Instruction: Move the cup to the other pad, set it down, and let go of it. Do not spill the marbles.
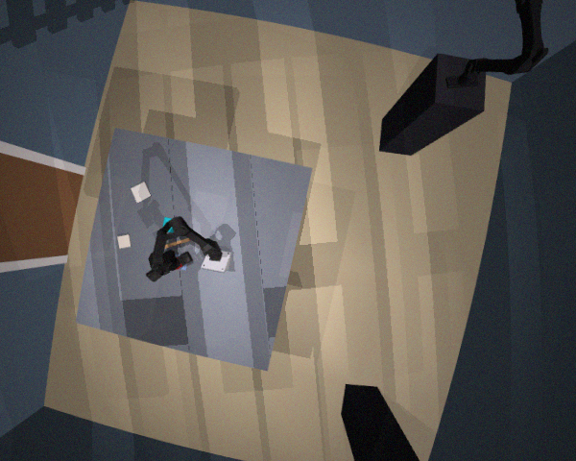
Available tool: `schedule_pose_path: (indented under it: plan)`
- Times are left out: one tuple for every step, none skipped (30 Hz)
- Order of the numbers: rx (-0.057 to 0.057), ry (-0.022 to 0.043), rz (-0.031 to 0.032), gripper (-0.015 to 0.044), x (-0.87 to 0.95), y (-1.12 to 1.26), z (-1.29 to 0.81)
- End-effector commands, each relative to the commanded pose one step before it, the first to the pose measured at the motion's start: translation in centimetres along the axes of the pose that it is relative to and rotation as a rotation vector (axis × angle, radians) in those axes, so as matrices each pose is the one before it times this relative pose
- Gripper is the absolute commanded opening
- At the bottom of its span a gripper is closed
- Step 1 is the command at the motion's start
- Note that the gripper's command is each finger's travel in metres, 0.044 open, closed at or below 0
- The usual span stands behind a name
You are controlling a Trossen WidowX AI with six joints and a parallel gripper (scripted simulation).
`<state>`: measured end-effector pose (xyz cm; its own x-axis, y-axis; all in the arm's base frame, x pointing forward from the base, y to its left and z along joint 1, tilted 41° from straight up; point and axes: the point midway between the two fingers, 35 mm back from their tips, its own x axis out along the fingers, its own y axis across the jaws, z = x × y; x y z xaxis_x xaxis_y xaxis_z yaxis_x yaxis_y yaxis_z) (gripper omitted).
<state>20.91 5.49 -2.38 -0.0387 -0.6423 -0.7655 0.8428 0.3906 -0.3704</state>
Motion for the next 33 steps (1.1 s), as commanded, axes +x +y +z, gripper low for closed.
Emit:
schedule_pose_path:
  plan:
    - [-0.0085,-0.00504,-0.00526,0.0148,0.765,-0.257,0.0]
    - [0.0,-0.00007,-0.00006,0.0148,0.078,-0.013,0.0]
    - [0.0,-0.00002,-0.00002,0.0148,0.026,-0.004,0.0]
    - [0.0,0.0,0.0,0.0148,0.0,0.0,0.0]
    - [0.0,0.0,0.0,0.0148,0.0,0.0,0.0]
    - [0.0,0.0,0.0,0.0148,0.0,0.0,0.0]
    - [0.0,0.0,0.0,0.0148,0.0,0.0,0.0]
    - [0.0,0.0,0.0,0.0148,0.0,0.0,0.0]
    - [0.0076,0.00425,0.00253,0.0141,-0.185,0.117,-0.008]
    - [0.0,0.0,0.0,0.0134,0.0,0.0,0.0]
    - [0.0,0.0,0.0,0.0128,0.0,0.0,0.0]
    - [0.0,0.0,0.0,0.0121,0.0,0.0,0.0]
    - [0.0,0.0,0.0,0.0114,0.0,0.0,0.0]
    - [0.0,0.0,0.0,0.0108,0.0,0.0,0.0]
    - [0.0,0.0,0.0,0.0101,0.0,0.0,0.0]
    - [0.0,0.0,0.0,0.0094,0.0,0.0,0.0]
    - [0.0,0.0,0.0,0.0088,0.0,0.0,0.0]
    - [0.0,0.0,0.0,0.0081,0.0,0.0,0.0]
    - [0.0,0.0,0.0,0.0074,0.0,0.0,0.0]
    - [0.0,0.0,0.0,0.0068,0.0,0.0,0.0]
    - [0.0,0.0,0.0,0.0061,0.0,0.0,0.0]
    - [0.0,0.0,0.0,0.0054,0.0,0.0,0.0]
    - [0.0,0.0,0.0,0.0048,0.0,0.0,0.0]
    - [0.0,0.0,0.0,0.0041,0.0,0.0,0.0]
    - [0.0,0.0,0.0,0.0034,0.0,0.0,0.0]
    - [0.0,0.0,0.0,0.0028,0.0,0.0,0.0]
    - [0.0,0.0,0.0,0.0021,0.0,0.0,0.0]
    - [0.0,0.0,0.0,0.0014,0.0,0.0,0.0]
    - [0.0,0.0,0.0,0.0008,0.0,0.0,0.0]
    - [0.0,0.0,0.0,0.0001,0.0,0.0,0.0]
    - [0.0,0.0,0.0,0.0,0.0,0.0,0.0]
    - [0.0,0.0,0.0,0.0,0.0,0.0,0.0]
    - [-0.0001,0.0,0.0,0.0,-0.053,0.006,-0.001]
